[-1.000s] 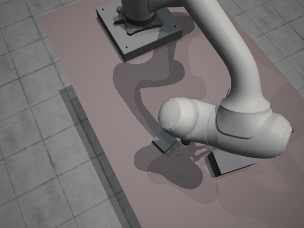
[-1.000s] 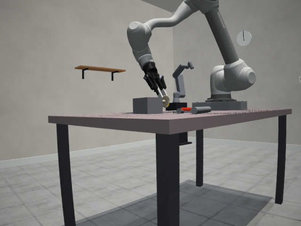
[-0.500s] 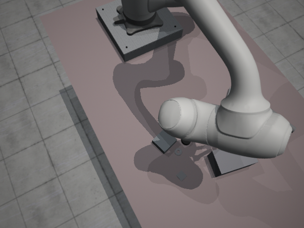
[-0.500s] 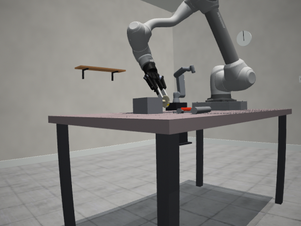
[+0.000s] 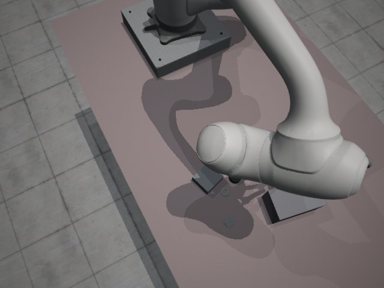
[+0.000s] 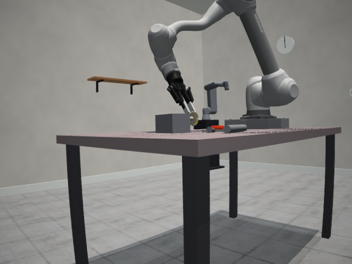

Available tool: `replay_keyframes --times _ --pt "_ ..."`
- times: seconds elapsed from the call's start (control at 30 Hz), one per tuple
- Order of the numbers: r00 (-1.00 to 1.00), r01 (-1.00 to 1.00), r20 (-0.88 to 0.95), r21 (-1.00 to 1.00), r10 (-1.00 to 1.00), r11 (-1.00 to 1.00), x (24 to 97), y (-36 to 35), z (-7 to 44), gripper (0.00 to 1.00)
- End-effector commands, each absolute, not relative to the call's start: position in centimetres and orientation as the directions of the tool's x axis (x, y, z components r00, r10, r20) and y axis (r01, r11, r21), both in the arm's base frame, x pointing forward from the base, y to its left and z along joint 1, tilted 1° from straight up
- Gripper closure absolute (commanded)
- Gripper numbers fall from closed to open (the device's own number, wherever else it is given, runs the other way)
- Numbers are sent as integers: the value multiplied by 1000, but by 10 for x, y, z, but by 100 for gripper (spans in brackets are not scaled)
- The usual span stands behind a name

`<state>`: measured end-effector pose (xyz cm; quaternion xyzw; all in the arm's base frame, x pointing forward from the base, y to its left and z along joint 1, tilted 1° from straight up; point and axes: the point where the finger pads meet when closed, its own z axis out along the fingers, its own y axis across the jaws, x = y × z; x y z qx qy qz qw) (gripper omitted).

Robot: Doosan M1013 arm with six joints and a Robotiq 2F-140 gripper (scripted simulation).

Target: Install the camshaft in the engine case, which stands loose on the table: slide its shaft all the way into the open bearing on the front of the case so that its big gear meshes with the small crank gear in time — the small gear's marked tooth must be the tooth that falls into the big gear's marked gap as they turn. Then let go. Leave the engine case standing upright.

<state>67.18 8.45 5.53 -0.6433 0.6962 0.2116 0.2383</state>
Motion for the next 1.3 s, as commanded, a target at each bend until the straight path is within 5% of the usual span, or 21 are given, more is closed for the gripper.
replay_keyframes --times 0.0,1.27 --pt "-59 -996 -604 -12 -795 83 672 83 58 81" --pt "-59 -996 -604 -12 -795 83 669 61 98 81"
